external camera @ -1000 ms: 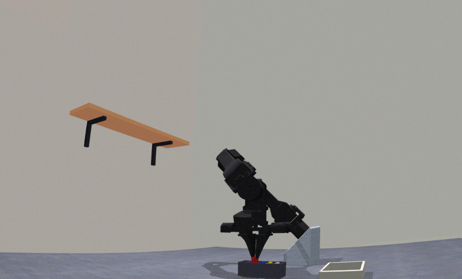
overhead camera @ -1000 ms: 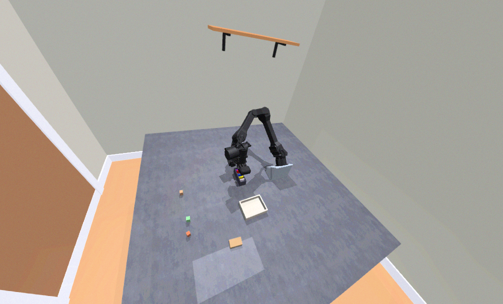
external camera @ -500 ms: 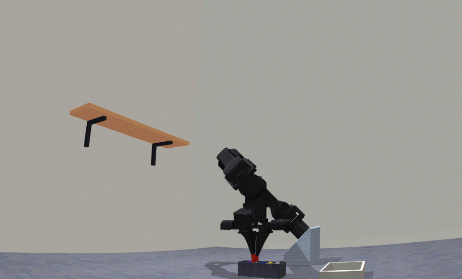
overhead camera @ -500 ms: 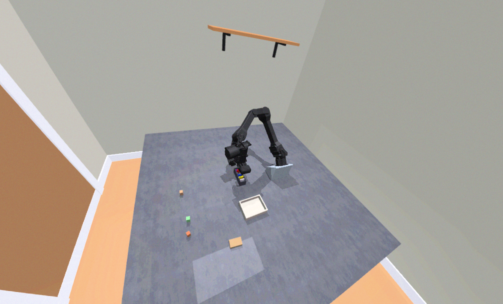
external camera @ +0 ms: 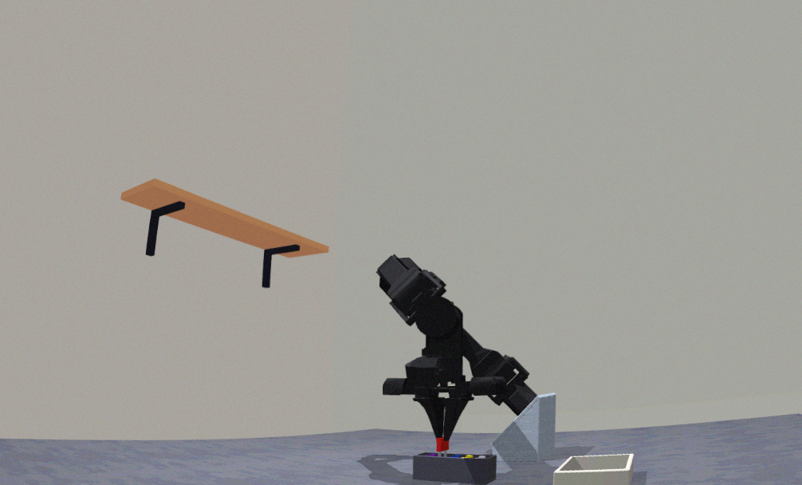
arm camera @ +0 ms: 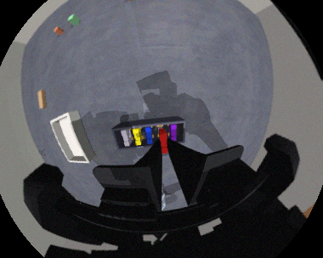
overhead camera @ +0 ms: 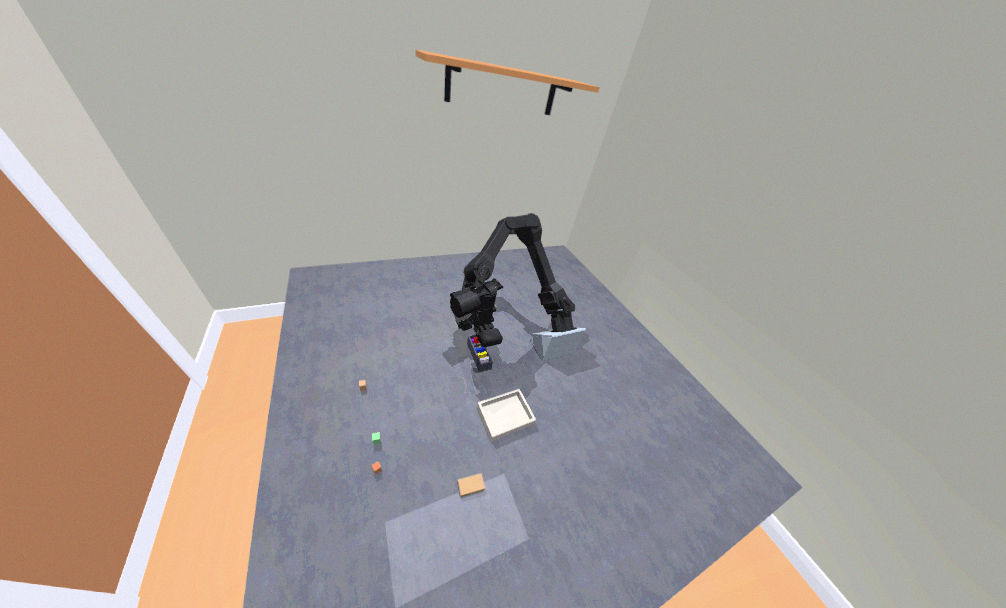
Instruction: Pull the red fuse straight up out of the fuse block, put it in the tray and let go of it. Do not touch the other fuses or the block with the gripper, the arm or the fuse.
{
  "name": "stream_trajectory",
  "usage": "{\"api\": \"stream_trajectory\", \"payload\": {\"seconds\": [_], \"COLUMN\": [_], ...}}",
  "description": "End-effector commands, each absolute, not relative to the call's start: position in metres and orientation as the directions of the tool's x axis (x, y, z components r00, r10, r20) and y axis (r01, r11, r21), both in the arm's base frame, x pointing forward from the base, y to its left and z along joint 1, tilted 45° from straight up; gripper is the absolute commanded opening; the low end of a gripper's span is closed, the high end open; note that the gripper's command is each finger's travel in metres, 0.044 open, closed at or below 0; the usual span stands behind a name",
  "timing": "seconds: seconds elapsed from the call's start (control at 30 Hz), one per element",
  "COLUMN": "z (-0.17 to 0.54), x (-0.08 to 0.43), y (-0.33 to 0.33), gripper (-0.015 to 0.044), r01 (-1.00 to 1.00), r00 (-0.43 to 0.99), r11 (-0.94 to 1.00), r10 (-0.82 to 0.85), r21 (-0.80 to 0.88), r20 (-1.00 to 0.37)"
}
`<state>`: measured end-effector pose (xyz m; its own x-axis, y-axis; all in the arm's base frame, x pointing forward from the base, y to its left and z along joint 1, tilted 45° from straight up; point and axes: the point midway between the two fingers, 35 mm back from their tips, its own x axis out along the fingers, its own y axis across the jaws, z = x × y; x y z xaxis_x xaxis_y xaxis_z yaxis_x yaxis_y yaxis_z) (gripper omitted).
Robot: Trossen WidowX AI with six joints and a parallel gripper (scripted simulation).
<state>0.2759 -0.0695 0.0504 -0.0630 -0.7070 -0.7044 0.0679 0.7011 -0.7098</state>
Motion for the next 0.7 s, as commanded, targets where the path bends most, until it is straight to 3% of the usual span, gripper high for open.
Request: {"api": "stream_trajectory", "payload": {"seconds": [0.0, 0.67], "z": [0.052, 0.065], "x": [0.276, 0.277], "y": [-0.067, -0.054], "gripper": [0.0000, 0.0000], "r01": [0.072, 0.071], "r00": [-0.062, -0.062], "r11": [0.703, 0.703], "r10": [-0.705, -0.705], "r21": [-0.707, -0.707], "r20": [-0.707, -0.707]}}
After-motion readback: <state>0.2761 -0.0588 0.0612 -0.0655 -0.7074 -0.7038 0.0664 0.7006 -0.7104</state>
